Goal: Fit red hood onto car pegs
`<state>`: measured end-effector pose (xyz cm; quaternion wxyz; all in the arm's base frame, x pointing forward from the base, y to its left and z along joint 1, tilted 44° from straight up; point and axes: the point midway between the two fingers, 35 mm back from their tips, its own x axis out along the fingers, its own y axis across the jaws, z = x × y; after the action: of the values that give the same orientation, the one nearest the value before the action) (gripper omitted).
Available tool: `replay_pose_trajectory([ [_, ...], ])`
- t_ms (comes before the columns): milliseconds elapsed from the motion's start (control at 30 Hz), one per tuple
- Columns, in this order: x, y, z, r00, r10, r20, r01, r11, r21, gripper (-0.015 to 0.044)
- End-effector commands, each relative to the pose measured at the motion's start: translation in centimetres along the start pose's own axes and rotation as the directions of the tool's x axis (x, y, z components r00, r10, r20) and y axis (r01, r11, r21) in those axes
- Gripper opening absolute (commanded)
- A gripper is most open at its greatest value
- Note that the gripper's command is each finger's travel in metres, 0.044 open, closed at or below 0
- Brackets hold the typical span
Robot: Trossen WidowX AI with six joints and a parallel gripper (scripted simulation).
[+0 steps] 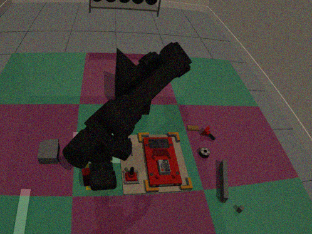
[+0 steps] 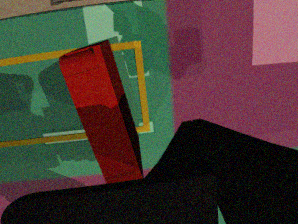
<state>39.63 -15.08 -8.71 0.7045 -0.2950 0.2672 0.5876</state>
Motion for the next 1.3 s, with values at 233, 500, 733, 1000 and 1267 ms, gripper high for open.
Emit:
replay_pose_trajectory([
  [233, 1.7, 0.6, -0.1, 0.999, 0.052, 0.004, -0.052, 0.996, -0.078, 0.0000],
  [500, 5.7, 0.8, 0.0, 0.999, 0.052, 0.007, -0.051, 0.996, -0.078, 0.0000],
  [733, 5.8, 0.8, 0.0, 0.999, 0.052, 0.007, -0.051, 0.996, -0.078, 0.0000],
  [1000, 5.8, 1.1, -0.1, 0.999, 0.052, 0.007, -0.051, 0.996, -0.078, 0.0000],
  [1267, 5.8, 1.5, -0.2, 0.999, 0.052, 0.006, -0.052, 0.996, -0.078, 0.0000],
])
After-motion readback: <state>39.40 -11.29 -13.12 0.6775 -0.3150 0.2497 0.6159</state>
